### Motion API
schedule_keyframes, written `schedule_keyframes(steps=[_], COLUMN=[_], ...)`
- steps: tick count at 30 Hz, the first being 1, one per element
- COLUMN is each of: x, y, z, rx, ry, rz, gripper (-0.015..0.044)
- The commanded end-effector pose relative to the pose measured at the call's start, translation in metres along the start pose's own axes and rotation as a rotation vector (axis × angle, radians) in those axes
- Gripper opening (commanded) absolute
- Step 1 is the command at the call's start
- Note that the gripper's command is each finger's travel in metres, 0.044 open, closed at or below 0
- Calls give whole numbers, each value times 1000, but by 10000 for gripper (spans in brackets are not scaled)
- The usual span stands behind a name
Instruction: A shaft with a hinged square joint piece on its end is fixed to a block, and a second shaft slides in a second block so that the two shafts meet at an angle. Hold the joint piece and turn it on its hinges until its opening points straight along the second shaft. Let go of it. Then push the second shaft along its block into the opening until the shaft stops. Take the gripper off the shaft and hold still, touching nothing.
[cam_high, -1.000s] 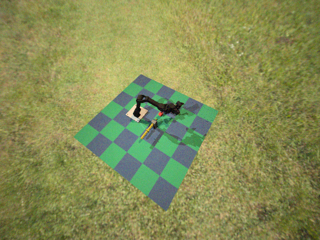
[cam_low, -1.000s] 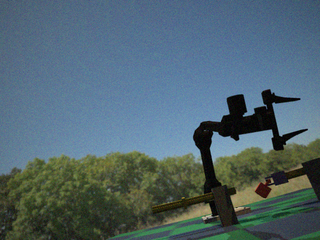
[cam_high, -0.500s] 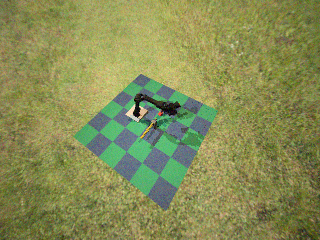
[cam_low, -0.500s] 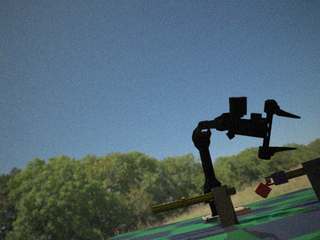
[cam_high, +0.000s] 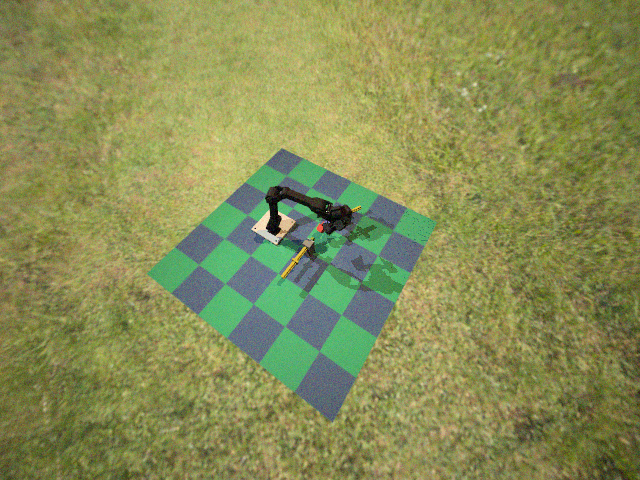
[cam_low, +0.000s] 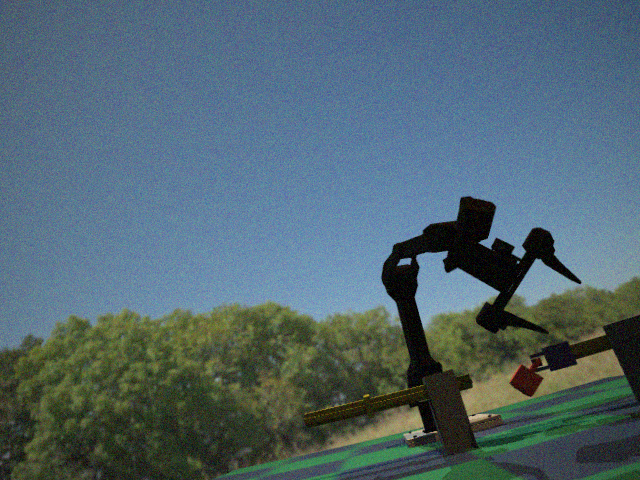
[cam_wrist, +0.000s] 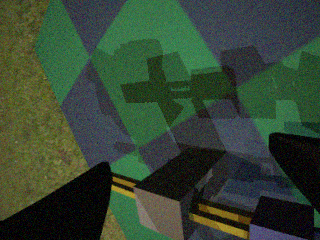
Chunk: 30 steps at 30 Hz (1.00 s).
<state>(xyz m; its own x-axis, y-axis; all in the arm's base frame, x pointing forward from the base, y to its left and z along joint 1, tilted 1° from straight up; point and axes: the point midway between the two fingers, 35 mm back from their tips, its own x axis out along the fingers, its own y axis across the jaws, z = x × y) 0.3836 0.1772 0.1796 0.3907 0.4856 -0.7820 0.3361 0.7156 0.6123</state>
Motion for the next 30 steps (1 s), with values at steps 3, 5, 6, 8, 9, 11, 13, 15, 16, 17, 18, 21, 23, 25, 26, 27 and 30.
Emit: schedule_keyframes(steps=[3,5,6,8,9,11,13,15,16,17,18,21,23,25,26,27,30], x=[-18,-23,-26,-33,-36,-43,-51,-59,-63,-67,-71,-84,-92,-95,-95,-95,-95], y=[-24,-33,-38,-47,-51,-60,-69,-77,-80,-84,-88,-98,-104,-106,-106,-106,-106], z=[-13,-18,-20,-26,-28,-33,-38,-43,-46,-48,-51,-58,-62,-63,-63,-63,-63], rx=[-101,-134,-150,-185,-202,-238,-274,-310,-327,-344,-362,-415,-446,-457,-457,-457,-462], ry=[17,31,39,56,66,88,112,137,149,163,177,221,249,259,259,259,261], rz=[-149,-200,-226,-276,-301,-351,-401,-447,-469,-491,-512,-575,-611,-624,-624,-624,-622], gripper=[440,440,440,440,440,440,440,440,440,440,440,440,440,440,440,440,440])
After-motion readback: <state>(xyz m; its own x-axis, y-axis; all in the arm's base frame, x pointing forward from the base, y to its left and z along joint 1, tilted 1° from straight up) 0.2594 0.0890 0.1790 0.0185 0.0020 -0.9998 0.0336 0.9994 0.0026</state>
